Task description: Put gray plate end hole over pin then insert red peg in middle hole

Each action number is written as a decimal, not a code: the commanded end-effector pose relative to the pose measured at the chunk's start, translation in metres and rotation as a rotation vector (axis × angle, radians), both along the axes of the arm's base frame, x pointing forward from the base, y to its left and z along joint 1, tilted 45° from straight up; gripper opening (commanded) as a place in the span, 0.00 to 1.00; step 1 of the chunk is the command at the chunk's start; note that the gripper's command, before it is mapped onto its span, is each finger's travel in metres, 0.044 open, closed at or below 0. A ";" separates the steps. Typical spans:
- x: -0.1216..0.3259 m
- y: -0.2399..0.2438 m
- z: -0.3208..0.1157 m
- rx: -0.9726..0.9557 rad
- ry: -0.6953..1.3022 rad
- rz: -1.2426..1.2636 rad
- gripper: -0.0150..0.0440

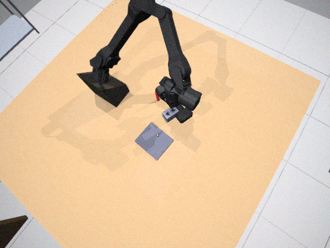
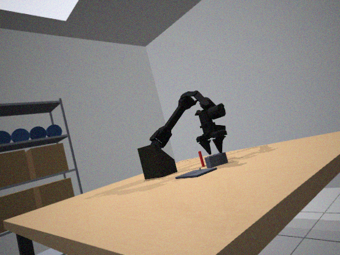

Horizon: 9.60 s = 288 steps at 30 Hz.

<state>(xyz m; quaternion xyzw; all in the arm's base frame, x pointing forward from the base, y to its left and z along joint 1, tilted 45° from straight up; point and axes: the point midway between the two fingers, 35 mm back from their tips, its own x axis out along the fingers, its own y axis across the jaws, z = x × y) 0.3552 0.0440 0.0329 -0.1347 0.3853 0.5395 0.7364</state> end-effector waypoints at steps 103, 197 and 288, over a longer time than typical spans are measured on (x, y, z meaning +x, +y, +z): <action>-0.016 -0.077 0.028 0.006 0.025 -0.011 0.25; -0.027 -0.096 -0.129 0.013 0.071 -0.060 0.25; -0.093 -0.051 0.060 0.220 1.339 -1.371 1.00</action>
